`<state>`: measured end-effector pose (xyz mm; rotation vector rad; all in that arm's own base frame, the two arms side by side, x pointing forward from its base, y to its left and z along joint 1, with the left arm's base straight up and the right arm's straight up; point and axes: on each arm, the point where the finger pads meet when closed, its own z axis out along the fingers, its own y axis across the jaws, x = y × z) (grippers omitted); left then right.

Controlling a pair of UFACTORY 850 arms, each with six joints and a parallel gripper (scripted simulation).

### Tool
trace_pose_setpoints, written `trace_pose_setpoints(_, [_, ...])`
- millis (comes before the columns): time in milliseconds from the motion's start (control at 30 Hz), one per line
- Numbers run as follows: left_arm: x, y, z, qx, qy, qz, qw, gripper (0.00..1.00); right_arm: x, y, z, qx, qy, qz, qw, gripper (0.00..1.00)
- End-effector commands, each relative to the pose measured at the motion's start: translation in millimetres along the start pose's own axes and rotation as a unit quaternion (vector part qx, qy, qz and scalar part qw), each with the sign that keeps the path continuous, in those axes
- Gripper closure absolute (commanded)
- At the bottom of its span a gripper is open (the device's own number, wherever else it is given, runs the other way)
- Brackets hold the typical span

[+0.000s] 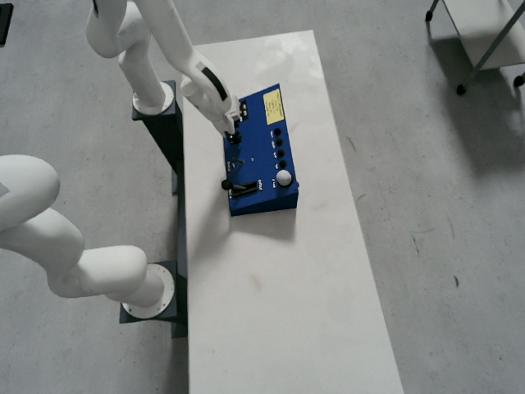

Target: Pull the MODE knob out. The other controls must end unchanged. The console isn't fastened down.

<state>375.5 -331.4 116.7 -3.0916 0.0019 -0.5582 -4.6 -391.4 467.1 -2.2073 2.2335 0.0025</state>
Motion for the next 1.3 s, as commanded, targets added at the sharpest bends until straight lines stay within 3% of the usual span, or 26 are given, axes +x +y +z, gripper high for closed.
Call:
trace_pose_setpoints(0, [0.7,0.5,-0.3,-0.001,0.001,0.0,1.0,0.23,0.4,0.0,-0.9,0.0,0.001,0.0,1.0,0.0])
trace_pose_setpoints(1000, [0.7,0.5,4.6,-0.001,0.001,0.0,1.0,0.23,0.4,0.0,-0.9,0.0,0.001,0.0,1.0,0.0])
trace_pose_setpoints(1033, [0.7,0.5,4.6,-0.001,0.001,0.0,1.0,1.0,0.4,0.0,-0.9,0.0,0.001,0.0,1.0,0.0])
trace_pose_setpoints(1267, [0.7,0.5,4.6,-0.001,0.001,0.0,1.0,1.0,0.4,0.0,-0.9,0.0,0.001,0.0,1.0,0.0])
